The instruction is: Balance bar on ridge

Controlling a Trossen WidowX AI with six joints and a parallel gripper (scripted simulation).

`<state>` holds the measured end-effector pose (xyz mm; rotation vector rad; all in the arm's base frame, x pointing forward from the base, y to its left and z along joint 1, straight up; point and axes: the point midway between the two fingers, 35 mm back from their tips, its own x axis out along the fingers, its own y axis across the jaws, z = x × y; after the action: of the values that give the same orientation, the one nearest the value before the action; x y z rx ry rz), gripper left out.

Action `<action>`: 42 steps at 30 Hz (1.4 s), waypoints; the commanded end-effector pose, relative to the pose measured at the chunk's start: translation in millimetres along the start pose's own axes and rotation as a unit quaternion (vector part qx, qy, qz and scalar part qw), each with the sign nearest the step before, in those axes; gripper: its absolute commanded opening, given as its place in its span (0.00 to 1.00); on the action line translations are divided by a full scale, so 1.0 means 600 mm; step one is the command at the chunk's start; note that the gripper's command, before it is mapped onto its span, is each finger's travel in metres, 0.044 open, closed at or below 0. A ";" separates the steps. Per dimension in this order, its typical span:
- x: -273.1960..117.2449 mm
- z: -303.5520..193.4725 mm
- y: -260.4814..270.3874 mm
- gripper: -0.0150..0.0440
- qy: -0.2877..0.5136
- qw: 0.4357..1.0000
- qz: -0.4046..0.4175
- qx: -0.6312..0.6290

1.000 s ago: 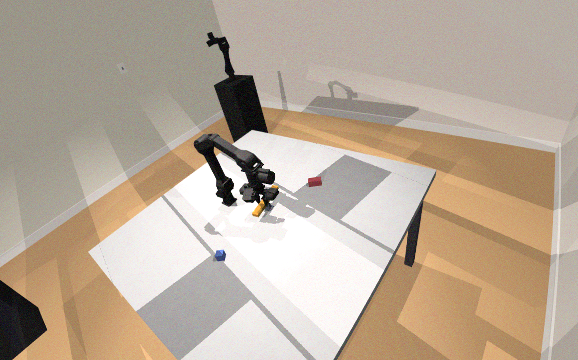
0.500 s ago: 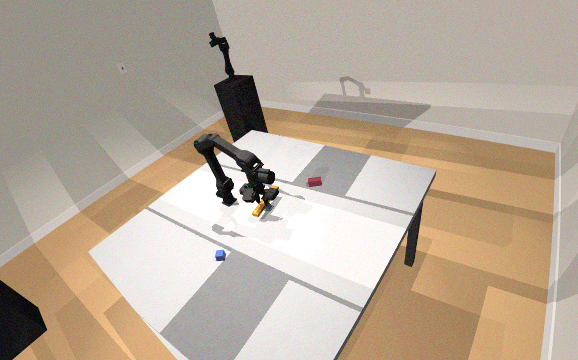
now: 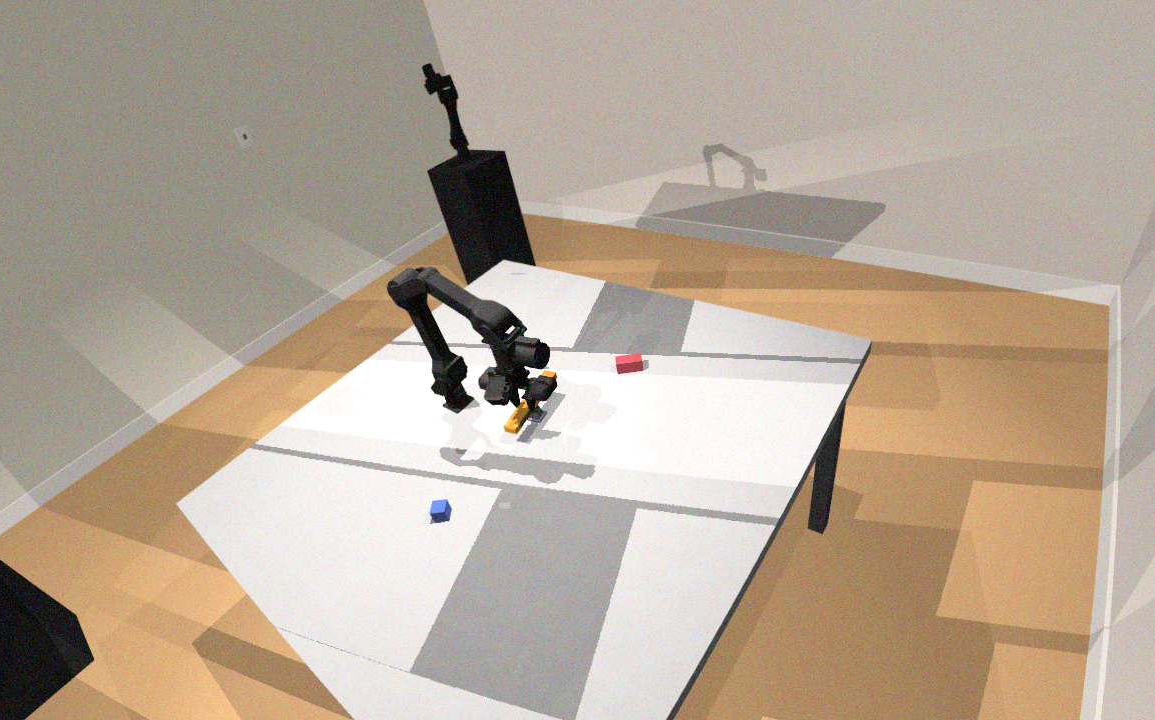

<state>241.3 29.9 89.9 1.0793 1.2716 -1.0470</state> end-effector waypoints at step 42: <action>-0.167 0.000 0.000 1.00 0.000 1.000 0.000 0.000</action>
<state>239.9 29.7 187.9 1.0846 1.2638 -1.0394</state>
